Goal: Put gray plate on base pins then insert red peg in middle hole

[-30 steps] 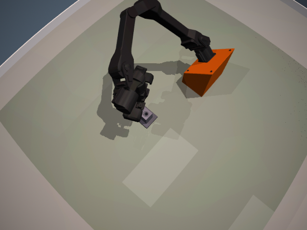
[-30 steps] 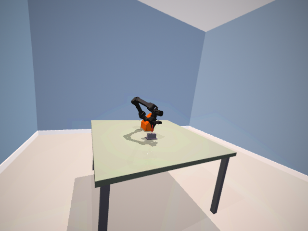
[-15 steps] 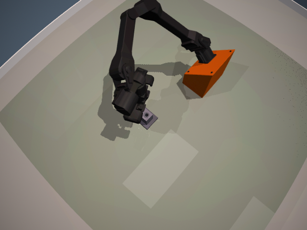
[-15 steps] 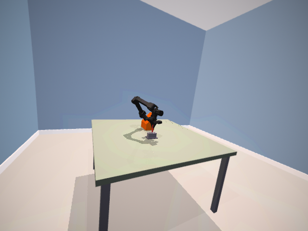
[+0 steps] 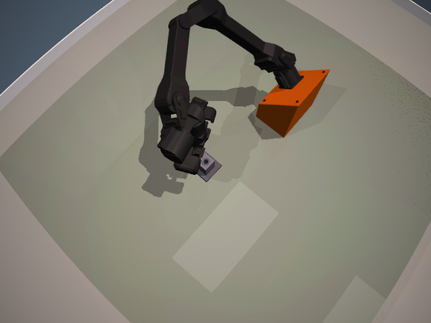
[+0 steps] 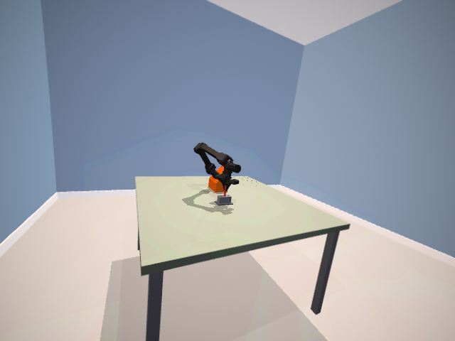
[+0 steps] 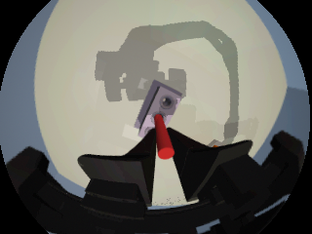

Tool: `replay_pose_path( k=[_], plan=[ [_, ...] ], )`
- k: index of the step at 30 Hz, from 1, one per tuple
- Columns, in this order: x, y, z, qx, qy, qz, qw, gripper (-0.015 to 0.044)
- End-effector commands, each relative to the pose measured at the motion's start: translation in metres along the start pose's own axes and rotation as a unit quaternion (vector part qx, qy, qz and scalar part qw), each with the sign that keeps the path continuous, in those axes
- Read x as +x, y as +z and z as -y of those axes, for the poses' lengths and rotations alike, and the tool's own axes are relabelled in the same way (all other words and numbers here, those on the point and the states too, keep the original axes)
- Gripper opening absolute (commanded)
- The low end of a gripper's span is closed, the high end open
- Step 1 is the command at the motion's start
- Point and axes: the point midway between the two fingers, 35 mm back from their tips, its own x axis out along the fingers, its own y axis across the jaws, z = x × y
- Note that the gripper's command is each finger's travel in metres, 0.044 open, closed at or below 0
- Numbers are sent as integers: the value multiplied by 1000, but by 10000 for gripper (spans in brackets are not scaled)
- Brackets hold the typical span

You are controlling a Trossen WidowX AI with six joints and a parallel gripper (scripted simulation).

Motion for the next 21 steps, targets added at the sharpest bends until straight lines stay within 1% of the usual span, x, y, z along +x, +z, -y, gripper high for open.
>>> replay_pose_path(
  k=[1,21],
  plan=[
    [-1,0,0,0,0,0,1000,0],
    [2,0,1,0,-1,-1,1000,0]
  ],
)
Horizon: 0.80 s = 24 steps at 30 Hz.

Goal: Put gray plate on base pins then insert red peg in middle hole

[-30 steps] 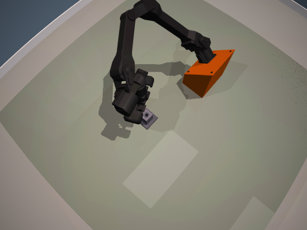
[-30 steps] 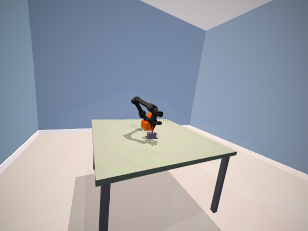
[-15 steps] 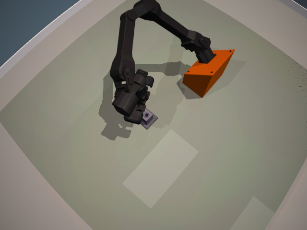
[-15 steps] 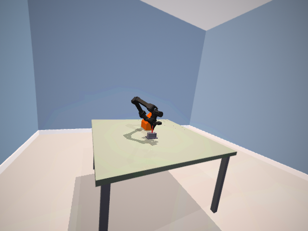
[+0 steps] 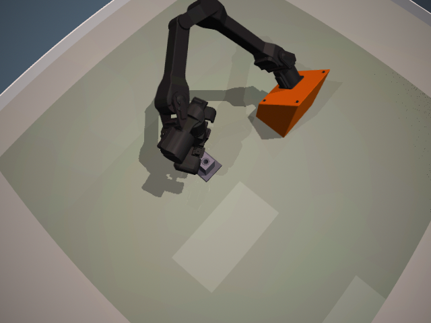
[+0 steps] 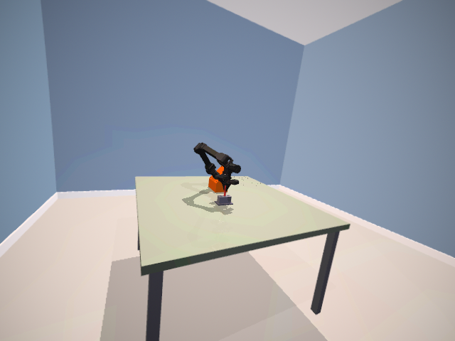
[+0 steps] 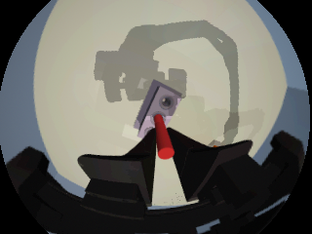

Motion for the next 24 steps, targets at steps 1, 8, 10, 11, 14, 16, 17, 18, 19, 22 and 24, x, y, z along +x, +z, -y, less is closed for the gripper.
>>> replay_pose_path(
  k=[1,8,10,11,14,16,17,18,19,22,24],
  plan=[
    [0,0,0,0,0,0,1000,26],
    [0,0,0,0,0,0,1000,150],
    [0,0,0,0,0,0,1000,150],
    [0,0,0,0,0,0,1000,150],
    [0,0,0,0,0,0,1000,150],
    [-1,0,0,0,0,0,1000,150],
    [-1,0,0,0,0,1,1000,150],
    [-2,0,0,-1,0,1,1000,150],
    [-3,0,0,-2,0,1,1000,150],
    [-5,0,1,-2,0,2,1000,150],
    [-6,-1,1,-2,0,2,1000,150]
  ],
)
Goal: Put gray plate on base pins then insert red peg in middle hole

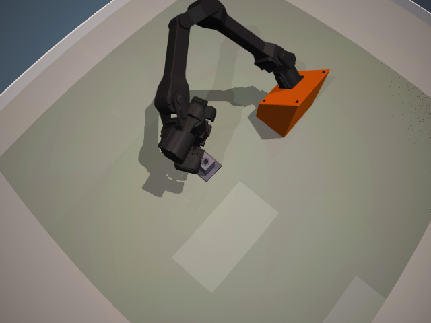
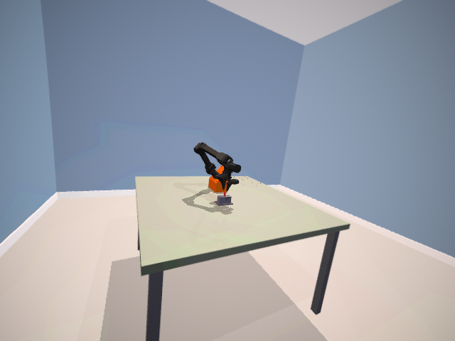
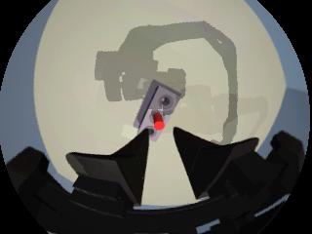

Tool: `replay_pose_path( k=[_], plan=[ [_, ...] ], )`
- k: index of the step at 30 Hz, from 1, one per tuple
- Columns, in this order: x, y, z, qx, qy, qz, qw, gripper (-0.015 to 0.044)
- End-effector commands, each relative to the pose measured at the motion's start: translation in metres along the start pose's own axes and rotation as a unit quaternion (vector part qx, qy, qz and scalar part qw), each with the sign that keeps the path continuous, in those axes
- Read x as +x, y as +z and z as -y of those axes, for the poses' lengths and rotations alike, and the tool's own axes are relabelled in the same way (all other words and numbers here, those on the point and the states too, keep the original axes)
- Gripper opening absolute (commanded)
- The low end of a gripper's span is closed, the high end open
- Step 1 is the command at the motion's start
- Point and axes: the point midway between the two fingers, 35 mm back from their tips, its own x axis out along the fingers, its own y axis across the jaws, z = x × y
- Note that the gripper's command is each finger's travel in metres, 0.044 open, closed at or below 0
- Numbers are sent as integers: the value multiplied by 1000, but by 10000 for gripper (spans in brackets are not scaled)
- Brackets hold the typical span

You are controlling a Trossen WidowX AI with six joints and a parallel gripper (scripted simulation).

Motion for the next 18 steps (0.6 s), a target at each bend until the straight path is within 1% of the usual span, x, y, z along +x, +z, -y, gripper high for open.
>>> replay_pose_path(
  k=[1,18],
  plan=[
    [-4,0,0,2,2,1,1000,150],
    [-11,-3,2,1,2,1,1000,150]
  ],
)
